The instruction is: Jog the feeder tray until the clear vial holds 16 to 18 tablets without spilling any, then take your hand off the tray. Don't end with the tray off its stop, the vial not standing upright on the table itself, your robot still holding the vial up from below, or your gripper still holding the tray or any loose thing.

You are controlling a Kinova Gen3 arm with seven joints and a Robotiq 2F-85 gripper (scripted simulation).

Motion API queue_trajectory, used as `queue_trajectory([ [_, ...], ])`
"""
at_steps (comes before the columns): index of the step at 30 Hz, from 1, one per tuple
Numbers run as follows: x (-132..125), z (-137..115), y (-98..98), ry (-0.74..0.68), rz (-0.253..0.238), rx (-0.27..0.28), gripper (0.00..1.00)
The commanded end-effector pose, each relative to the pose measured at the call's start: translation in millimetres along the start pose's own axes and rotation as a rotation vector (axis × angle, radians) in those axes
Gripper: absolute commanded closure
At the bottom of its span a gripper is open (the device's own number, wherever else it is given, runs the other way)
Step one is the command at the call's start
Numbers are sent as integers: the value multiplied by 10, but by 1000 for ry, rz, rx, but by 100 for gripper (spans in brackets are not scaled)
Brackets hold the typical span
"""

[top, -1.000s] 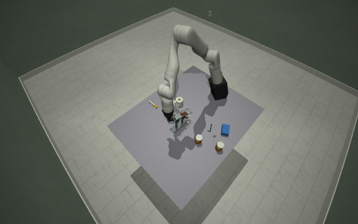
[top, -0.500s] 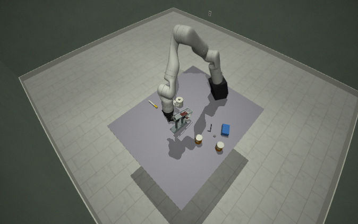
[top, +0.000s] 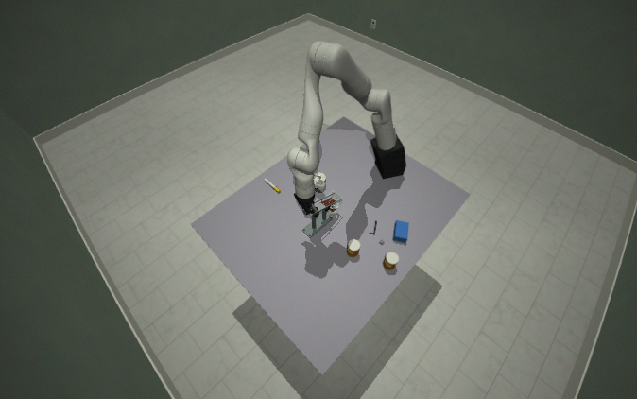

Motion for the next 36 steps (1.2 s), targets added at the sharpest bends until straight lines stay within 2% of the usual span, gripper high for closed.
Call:
queue_trajectory([
  [1, 41, -156, -33, 3, -3, 5, 100],
  [5, 33, -169, -45, 4, -6, 22, 100],
  [15, -52, 233, 101, 4, -6, 16, 100],
  [18, -64, 285, 121, 2, -7, 16, 100],
  [29, -62, 255, 120, 3, -6, 19, 100],
  [31, -50, 239, 114, 2, -4, 5, 100],
  [36, 2, 12, 30, 3, -3, 5, 100],
])
Point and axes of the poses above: the point where the finger pads meet when closed, its own y axis back along the fingers, its own x axis across the jaws, z = x × y, the point moved 8 cm from there along y, back along the fingers, and after that the axes turned 13 degrees about y, right-handed, at the moved point
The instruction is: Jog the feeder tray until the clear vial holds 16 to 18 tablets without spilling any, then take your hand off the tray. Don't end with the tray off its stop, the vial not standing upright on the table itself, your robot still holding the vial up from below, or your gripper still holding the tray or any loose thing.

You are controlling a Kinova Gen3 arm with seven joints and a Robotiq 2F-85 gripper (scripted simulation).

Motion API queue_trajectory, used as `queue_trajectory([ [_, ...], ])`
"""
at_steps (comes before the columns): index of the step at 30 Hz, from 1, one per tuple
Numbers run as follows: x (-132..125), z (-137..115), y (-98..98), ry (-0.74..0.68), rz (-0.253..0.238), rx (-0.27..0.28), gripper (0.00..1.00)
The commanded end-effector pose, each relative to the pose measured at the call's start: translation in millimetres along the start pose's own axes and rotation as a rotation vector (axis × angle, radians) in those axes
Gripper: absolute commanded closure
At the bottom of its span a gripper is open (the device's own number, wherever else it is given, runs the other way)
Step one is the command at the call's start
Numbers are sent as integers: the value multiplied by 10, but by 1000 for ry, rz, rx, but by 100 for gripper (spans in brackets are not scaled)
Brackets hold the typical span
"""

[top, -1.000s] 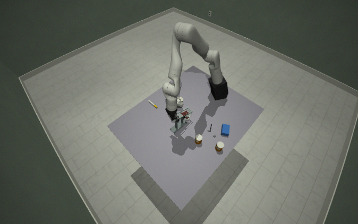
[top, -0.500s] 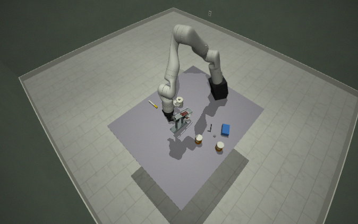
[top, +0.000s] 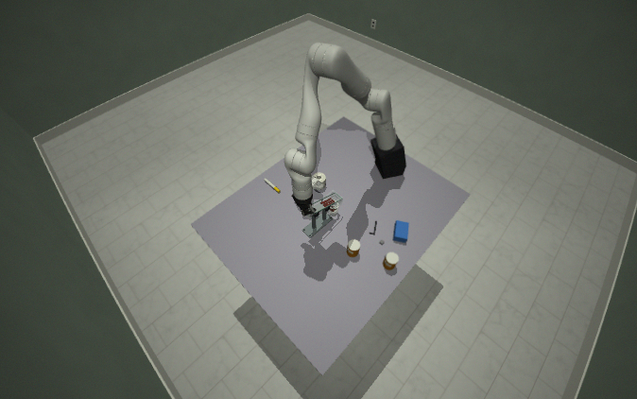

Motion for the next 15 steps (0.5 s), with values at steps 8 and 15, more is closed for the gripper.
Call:
queue_trajectory([
  [8, 58, -299, -84, 1, -5, 7, 100],
  [15, 1, -19, 6, 8, -5, 5, 100],
])
Point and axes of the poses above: the point where the finger pads meet when closed, its own y axis back along the fingers, its own x axis across the jaws, z = x × y, the point moved 8 cm from there along y, back along the fingers, and after that the axes turned 13 degrees about y, right-handed, at the moved point
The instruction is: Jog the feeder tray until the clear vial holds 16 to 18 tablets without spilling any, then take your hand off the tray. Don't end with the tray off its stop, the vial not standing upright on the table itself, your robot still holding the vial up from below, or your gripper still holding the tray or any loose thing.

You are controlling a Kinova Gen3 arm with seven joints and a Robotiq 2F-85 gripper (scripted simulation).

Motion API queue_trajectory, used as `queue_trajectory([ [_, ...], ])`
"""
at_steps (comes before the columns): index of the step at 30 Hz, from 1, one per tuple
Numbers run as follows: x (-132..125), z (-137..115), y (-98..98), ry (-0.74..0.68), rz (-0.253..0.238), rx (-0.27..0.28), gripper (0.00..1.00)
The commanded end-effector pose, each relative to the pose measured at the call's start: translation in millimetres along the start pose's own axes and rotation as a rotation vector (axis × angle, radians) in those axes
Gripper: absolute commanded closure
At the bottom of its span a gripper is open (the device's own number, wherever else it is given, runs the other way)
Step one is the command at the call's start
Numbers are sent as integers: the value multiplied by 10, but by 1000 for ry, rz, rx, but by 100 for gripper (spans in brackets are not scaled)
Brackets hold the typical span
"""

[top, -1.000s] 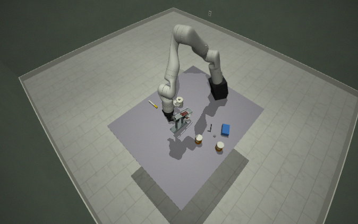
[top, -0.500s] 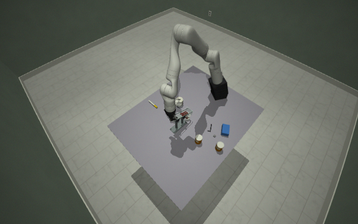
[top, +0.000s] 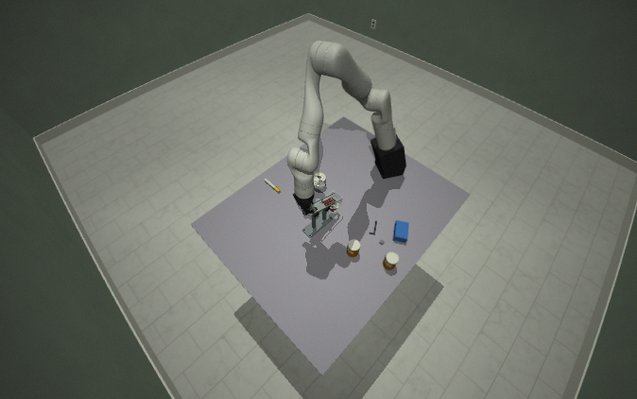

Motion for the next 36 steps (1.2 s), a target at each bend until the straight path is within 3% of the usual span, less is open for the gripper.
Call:
queue_trajectory([
  [1, -29, 101, 27, 10, 2, 23, 100],
  [6, -61, 239, 78, -2, 2, 23, 100],
  [36, -63, 236, 85, -3, 2, 23, 100],
])
Point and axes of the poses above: the point where the finger pads meet when closed, its own y axis back along the fingers, its own x axis across the jaws, z = x × y, the point moved 8 cm from there along y, back along the fingers, and after that the axes turned 13 degrees about y, right-handed, at the moved point
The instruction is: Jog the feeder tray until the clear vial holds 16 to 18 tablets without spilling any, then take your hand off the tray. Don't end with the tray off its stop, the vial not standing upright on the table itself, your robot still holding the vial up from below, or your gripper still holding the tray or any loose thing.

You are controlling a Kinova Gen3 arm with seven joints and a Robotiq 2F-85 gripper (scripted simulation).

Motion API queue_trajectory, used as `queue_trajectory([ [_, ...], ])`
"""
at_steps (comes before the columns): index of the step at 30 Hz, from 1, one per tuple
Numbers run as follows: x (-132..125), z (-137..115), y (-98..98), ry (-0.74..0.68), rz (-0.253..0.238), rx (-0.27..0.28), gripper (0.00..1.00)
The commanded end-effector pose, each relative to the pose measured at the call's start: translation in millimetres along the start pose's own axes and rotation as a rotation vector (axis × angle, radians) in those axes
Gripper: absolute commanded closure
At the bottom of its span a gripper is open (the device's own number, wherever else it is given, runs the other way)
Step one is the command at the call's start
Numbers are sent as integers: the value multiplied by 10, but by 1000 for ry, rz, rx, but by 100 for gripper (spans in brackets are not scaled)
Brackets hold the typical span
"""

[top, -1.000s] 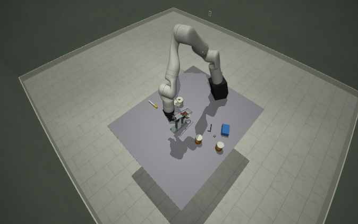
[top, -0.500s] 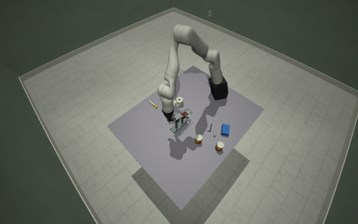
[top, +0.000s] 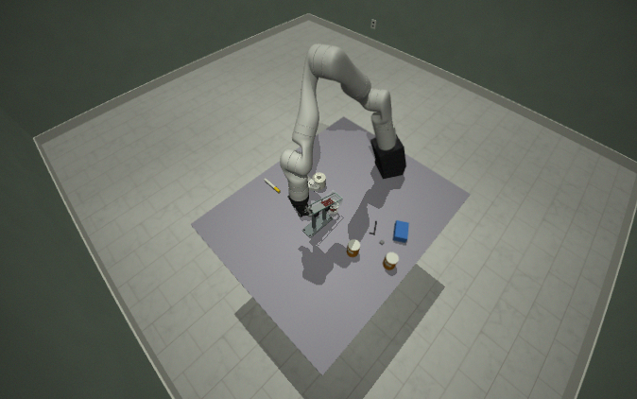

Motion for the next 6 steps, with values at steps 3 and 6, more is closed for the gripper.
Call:
queue_trajectory([
  [3, 8, -8, -3, 1, 4, 7, 100],
  [6, 8, -8, -3, 1, 4, 7, 100],
])
Point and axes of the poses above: the point where the finger pads meet when closed, its own y axis back along the fingers, its own x axis across the jaws, z = x × y, the point moved 8 cm from there along y, back along the fingers, and after that the axes turned 13 degrees about y, right-handed, at the moved point
